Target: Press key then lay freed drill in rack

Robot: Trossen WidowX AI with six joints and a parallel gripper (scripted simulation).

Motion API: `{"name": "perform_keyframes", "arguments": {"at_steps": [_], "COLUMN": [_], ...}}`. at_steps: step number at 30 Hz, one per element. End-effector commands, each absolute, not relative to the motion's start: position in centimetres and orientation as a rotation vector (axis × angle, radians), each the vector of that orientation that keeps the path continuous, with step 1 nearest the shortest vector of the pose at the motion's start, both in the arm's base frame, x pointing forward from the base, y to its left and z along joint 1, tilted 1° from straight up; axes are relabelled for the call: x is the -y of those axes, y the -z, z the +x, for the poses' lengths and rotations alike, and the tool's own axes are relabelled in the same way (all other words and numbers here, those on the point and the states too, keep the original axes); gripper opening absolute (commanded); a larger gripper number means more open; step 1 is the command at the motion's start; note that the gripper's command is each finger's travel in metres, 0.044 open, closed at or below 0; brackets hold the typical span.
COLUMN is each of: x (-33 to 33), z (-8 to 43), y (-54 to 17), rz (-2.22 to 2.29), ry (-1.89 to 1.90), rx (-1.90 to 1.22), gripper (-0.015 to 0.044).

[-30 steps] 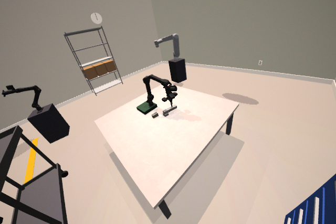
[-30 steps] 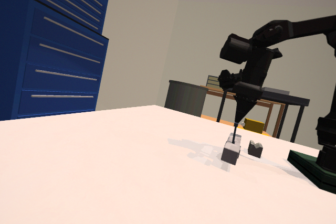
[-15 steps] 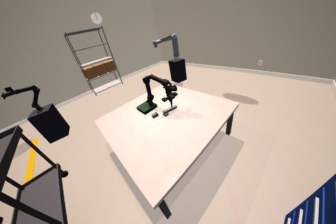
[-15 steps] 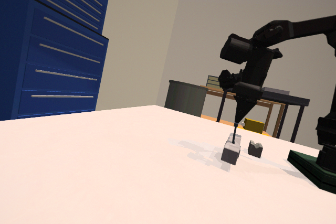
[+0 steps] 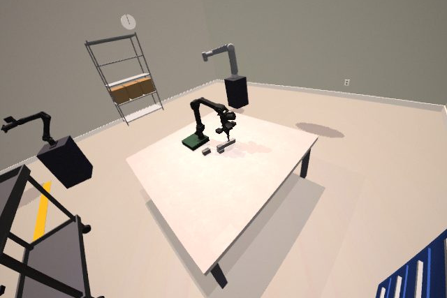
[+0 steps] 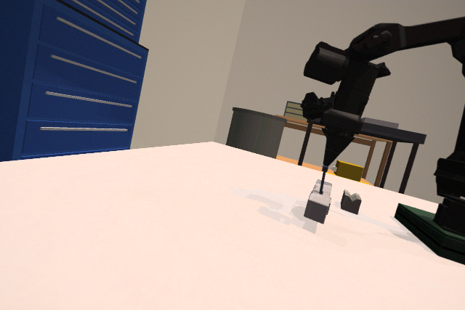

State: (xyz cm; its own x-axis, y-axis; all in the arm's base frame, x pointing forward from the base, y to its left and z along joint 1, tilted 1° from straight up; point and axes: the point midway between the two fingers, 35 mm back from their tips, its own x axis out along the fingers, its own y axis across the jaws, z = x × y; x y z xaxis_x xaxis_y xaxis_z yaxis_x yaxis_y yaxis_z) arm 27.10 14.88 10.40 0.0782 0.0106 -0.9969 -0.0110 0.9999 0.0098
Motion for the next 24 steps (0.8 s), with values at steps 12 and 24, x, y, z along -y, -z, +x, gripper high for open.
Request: {"name": "perform_keyframes", "arguments": {"at_steps": [12,24], "x": [-15.28,-15.30], "z": [26.66,26.68], "y": [-7.81,-7.65], "rz": [-0.018,-0.018], "ry": [-0.009,-0.009], "rx": [-1.552,-1.552], "gripper": [0.0000,0.0000]}}
